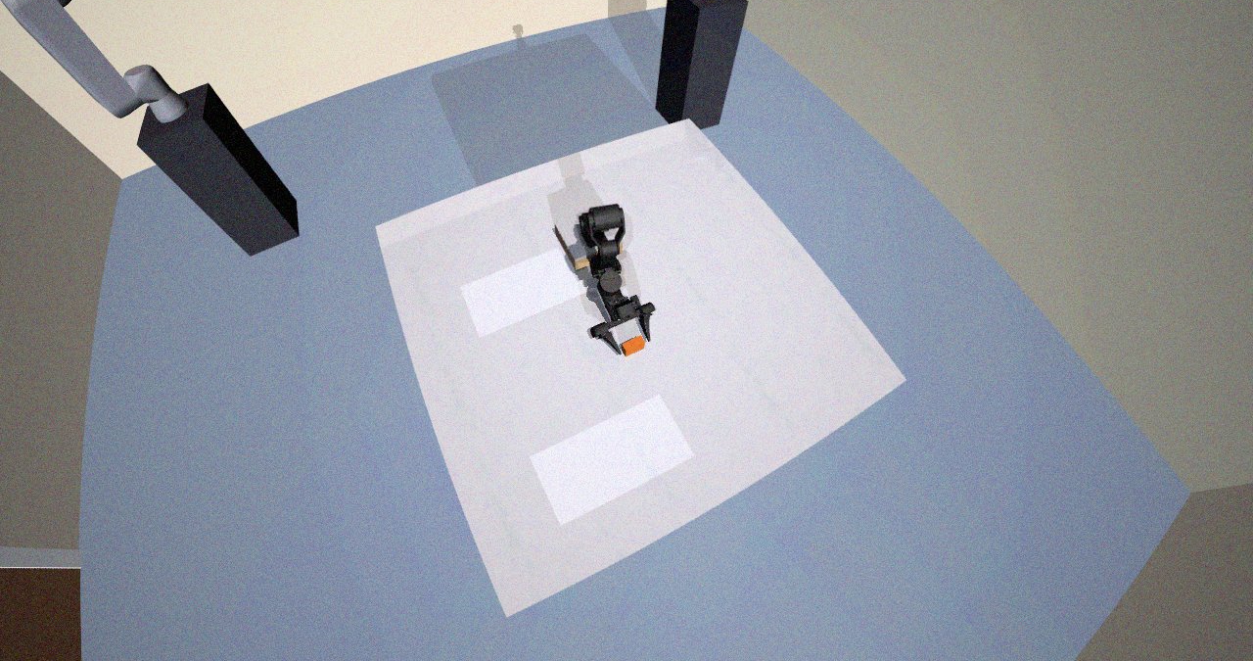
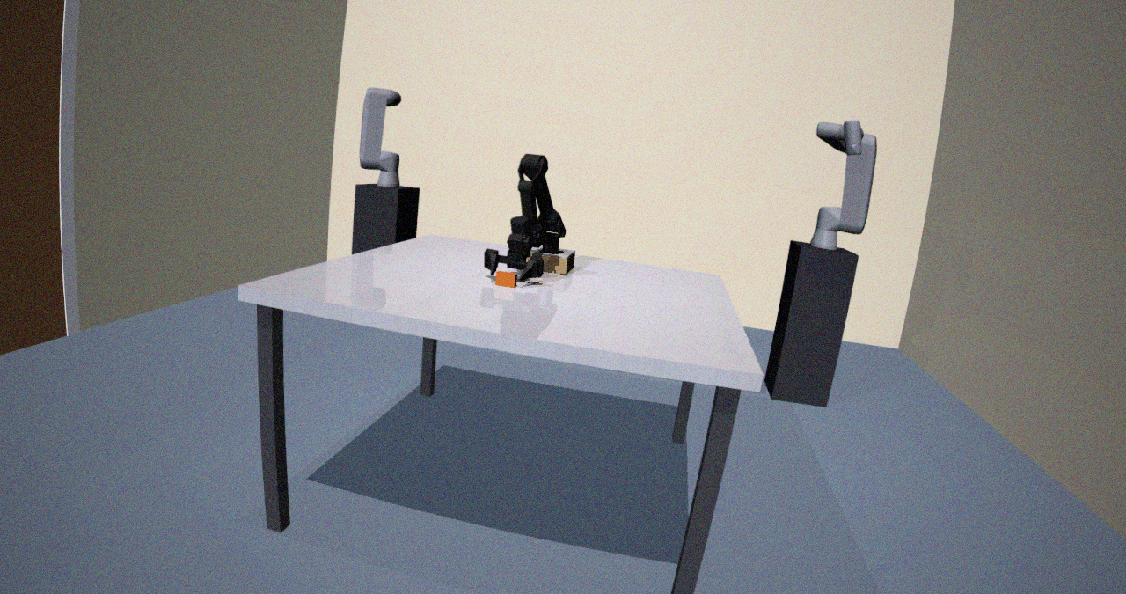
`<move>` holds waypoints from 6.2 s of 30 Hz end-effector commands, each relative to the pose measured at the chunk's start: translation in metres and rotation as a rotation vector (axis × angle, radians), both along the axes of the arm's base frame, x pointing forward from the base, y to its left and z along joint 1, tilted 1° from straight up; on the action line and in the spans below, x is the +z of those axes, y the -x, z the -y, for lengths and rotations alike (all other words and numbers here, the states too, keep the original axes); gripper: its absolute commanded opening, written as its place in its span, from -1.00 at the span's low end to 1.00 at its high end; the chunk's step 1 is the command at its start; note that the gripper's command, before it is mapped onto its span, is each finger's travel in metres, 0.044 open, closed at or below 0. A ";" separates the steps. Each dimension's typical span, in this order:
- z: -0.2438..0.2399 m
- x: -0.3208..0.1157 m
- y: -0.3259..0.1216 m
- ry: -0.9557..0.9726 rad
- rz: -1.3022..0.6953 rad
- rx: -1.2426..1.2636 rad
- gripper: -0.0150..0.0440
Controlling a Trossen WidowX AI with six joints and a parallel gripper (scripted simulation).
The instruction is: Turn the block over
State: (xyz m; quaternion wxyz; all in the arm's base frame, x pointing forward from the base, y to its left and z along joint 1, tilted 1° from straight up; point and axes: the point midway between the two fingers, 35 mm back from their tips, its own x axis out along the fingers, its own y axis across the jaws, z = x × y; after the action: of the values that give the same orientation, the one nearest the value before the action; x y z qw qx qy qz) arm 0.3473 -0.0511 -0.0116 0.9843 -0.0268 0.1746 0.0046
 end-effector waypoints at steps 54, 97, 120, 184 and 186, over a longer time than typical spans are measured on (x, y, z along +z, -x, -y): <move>-0.002 0.066 0.022 -0.017 -0.515 -0.021 1.00; 0.000 0.053 -0.023 -0.010 -1.174 -0.046 1.00; 0.000 0.022 -0.024 -0.010 -1.174 -0.047 1.00; 0.001 0.034 -0.026 -0.027 -0.795 -0.036 -0.49; 0.001 0.034 -0.025 -0.027 -0.764 -0.035 -0.49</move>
State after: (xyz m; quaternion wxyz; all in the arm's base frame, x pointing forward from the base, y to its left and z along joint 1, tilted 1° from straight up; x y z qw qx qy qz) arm 0.3752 -0.0532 0.0242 0.8382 -0.0077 0.5453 -0.0037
